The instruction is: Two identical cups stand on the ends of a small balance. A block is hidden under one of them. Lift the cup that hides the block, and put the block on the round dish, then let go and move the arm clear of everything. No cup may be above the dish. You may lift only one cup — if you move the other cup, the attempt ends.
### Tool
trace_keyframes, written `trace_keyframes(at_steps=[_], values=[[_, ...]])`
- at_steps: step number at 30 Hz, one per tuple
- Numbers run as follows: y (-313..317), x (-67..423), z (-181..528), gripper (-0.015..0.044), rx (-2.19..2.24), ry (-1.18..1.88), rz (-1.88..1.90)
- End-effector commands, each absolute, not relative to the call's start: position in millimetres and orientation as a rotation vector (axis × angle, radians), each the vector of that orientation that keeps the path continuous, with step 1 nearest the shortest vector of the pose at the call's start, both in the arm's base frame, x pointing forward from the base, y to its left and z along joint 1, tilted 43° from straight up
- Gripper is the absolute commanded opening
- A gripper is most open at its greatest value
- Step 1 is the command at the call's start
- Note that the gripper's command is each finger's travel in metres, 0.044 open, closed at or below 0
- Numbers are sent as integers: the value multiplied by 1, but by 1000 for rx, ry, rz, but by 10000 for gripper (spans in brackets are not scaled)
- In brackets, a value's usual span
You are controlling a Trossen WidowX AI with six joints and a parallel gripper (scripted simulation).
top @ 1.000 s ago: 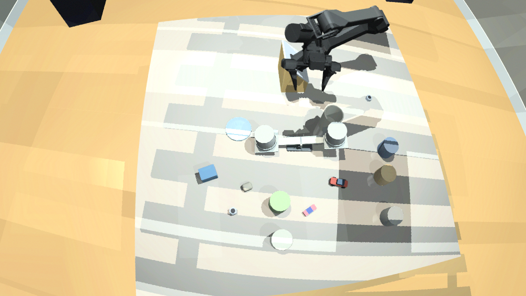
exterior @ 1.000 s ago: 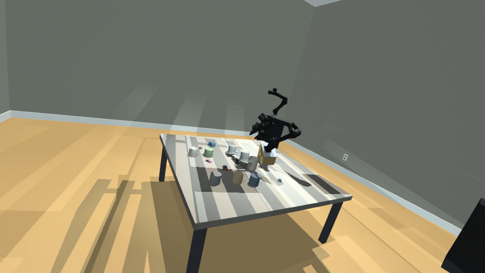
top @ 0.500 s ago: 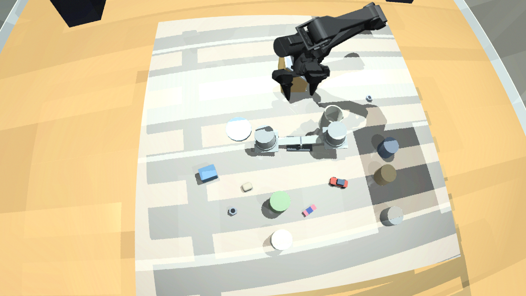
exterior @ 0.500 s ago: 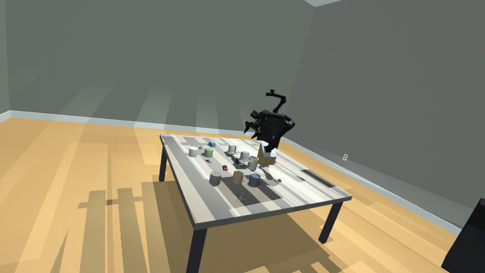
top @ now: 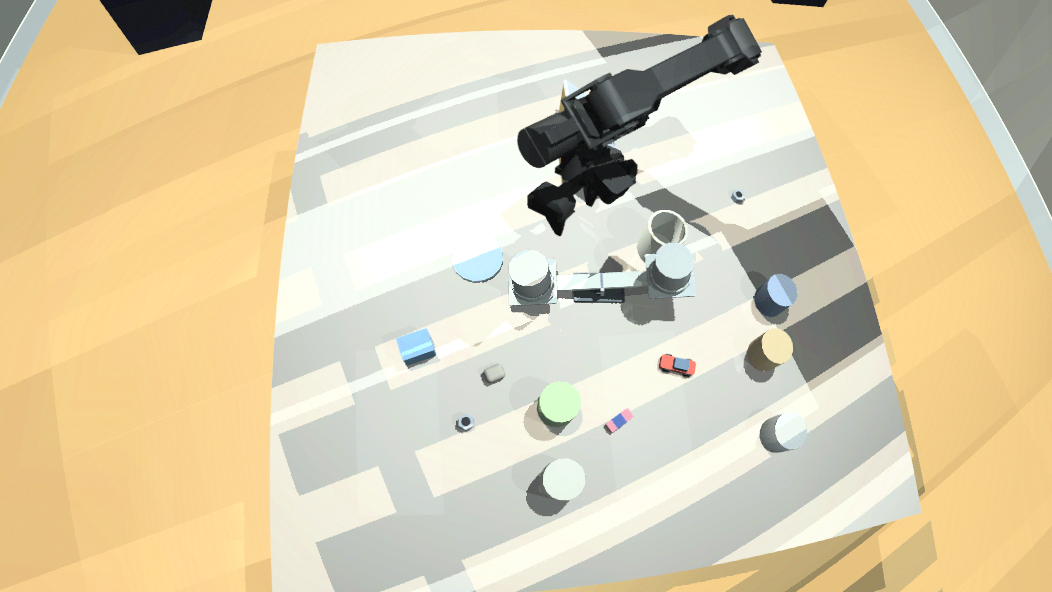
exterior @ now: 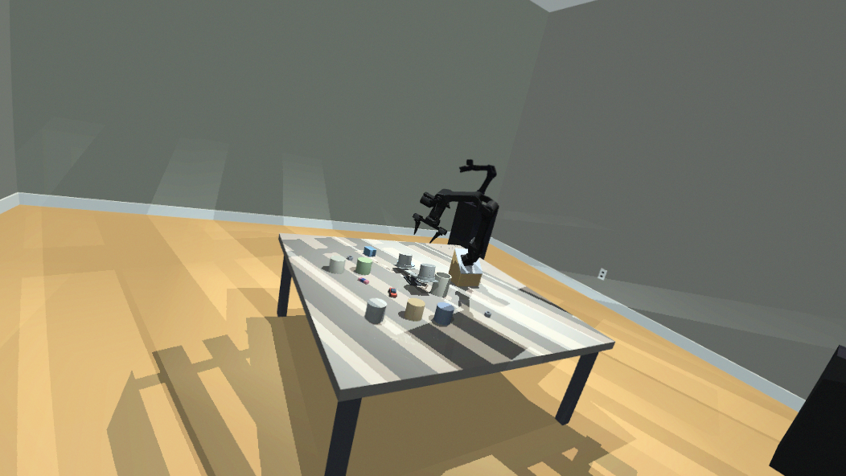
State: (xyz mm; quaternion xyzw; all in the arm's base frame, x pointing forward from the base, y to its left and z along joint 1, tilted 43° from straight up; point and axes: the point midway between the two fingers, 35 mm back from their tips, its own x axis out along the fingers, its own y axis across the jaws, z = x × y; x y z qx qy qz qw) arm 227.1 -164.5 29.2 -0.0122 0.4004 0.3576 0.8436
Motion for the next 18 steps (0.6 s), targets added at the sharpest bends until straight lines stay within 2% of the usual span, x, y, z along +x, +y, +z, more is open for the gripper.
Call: trace_keyframes(at_steps=[1, 18], values=[[-168, 235, 15, 440, -117, 840, 838], [-167, 267, -52, 440, -492, 745, 1216]])
